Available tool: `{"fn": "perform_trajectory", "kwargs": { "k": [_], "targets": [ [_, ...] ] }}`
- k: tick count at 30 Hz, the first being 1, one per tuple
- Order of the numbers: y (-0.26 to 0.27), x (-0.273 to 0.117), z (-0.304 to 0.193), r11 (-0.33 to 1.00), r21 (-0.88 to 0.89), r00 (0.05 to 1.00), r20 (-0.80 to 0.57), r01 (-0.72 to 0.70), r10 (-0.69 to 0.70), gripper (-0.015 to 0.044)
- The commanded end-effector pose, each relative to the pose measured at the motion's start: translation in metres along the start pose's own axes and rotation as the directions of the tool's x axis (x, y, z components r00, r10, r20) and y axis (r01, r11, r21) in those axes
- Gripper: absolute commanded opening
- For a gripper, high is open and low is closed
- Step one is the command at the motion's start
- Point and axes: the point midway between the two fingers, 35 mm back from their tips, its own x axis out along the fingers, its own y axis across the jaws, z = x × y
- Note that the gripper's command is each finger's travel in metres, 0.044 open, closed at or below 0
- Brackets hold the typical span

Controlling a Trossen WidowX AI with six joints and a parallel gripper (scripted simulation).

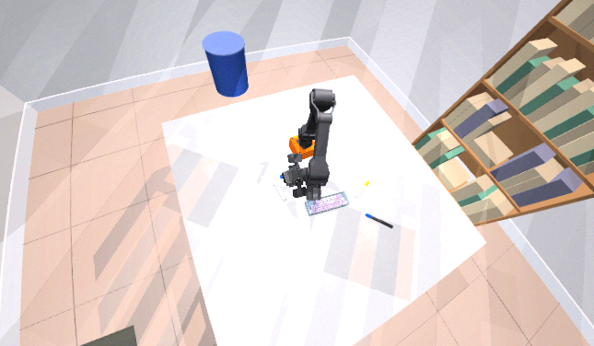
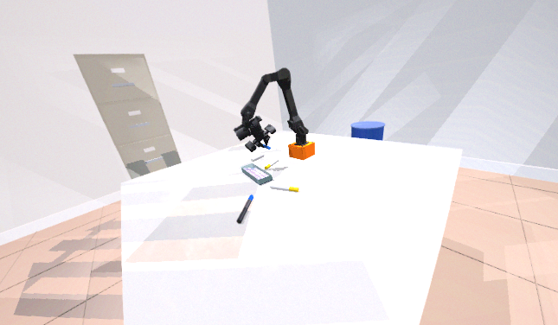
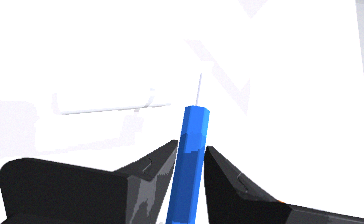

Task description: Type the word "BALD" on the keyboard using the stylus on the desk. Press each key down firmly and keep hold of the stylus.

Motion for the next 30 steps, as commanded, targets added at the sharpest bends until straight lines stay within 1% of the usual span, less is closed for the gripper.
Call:
{"fn": "perform_trajectory", "kwargs": {
  "k": [1,7,14,22,30],
  "targets": [
    [0.006,-0.005,0.000,0.988,-0.154,0.999,0.034,0.010,-0.004,0.0000],
    [0.016,-0.015,0.000,0.916,-0.399,0.996,0.092,0.032,0.005,0.0000],
    [0.030,-0.030,-0.004,0.760,-0.645,0.987,0.158,0.078,0.033,0.0000],
    [0.044,-0.046,-0.009,0.507,-0.846,0.971,0.230,0.167,0.065,0.0000],
    [0.056,-0.062,-0.014,0.204,-0.938,0.949,0.302,0.279,0.093,0.0000]
  ]
}}
